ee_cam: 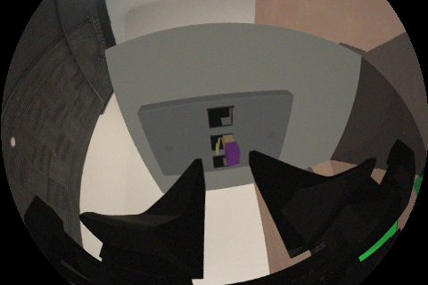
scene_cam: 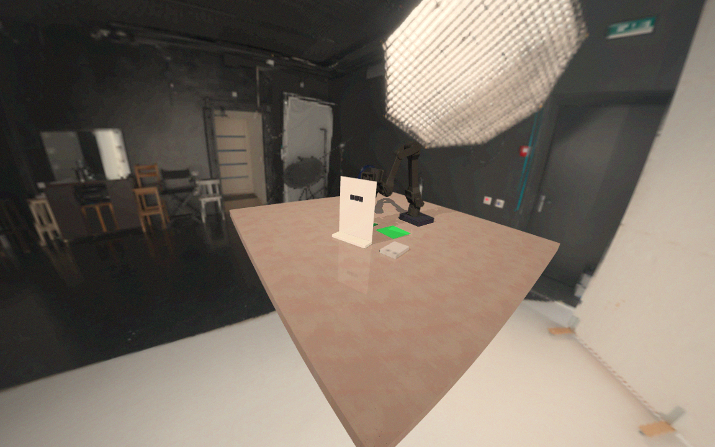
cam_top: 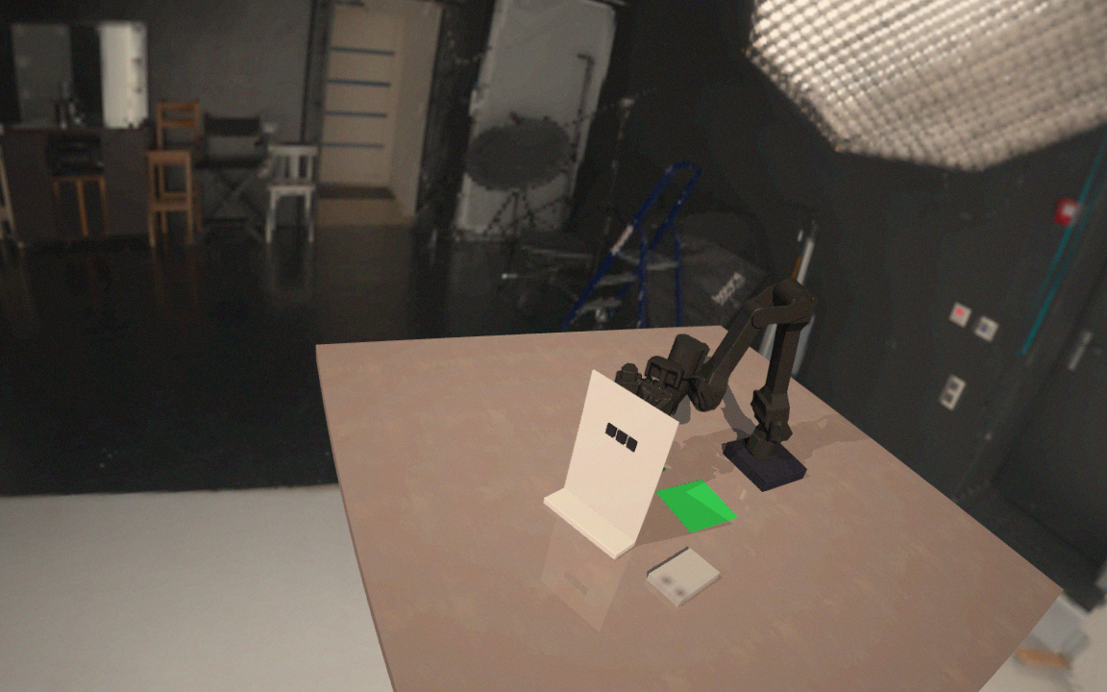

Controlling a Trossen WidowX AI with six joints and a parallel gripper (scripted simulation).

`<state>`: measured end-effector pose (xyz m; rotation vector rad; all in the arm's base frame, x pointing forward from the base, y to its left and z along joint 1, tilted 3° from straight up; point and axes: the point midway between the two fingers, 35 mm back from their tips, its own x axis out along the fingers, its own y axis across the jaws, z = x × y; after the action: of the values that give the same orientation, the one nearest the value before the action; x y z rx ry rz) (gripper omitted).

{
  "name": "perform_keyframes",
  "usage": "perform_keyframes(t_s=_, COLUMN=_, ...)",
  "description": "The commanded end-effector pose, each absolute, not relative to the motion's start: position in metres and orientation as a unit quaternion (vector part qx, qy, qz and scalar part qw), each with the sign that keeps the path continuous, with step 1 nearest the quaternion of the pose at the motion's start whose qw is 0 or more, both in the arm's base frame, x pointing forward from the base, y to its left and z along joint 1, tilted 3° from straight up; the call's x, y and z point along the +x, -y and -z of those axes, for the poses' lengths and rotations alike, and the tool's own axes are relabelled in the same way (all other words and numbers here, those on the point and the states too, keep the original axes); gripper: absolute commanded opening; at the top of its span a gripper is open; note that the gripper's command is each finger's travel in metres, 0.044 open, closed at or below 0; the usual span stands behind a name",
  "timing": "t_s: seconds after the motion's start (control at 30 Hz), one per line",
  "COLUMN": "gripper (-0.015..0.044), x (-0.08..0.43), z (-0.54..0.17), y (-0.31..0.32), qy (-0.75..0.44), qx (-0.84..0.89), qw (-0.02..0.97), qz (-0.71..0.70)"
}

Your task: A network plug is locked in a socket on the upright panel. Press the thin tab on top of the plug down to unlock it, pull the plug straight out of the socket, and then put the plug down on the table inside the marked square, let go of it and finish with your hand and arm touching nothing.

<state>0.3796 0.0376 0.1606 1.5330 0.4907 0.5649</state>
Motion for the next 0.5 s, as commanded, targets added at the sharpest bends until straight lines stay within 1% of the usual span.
perform_keyframes(t_s=0.0, gripper=0.0156, x=0.3861, z=-0.1578, y=-0.0402, qy=-0.218, qx=0.677, qw=0.658, qz=-0.246)
perform_keyframes(t_s=0.2, gripper=0.0156, x=0.3926, z=-0.1582, y=-0.0439, qy=-0.218, qx=0.677, qw=0.658, qz=-0.246)
perform_keyframes(t_s=0.23, gripper=0.0130, x=0.3926, z=-0.1582, y=-0.0439, qy=-0.218, qx=0.677, qw=0.658, qz=-0.246)
perform_keyframes(t_s=0.47, gripper=0.0083, x=0.3926, z=-0.1582, y=-0.0439, qy=-0.218, qx=0.677, qw=0.658, qz=-0.246)
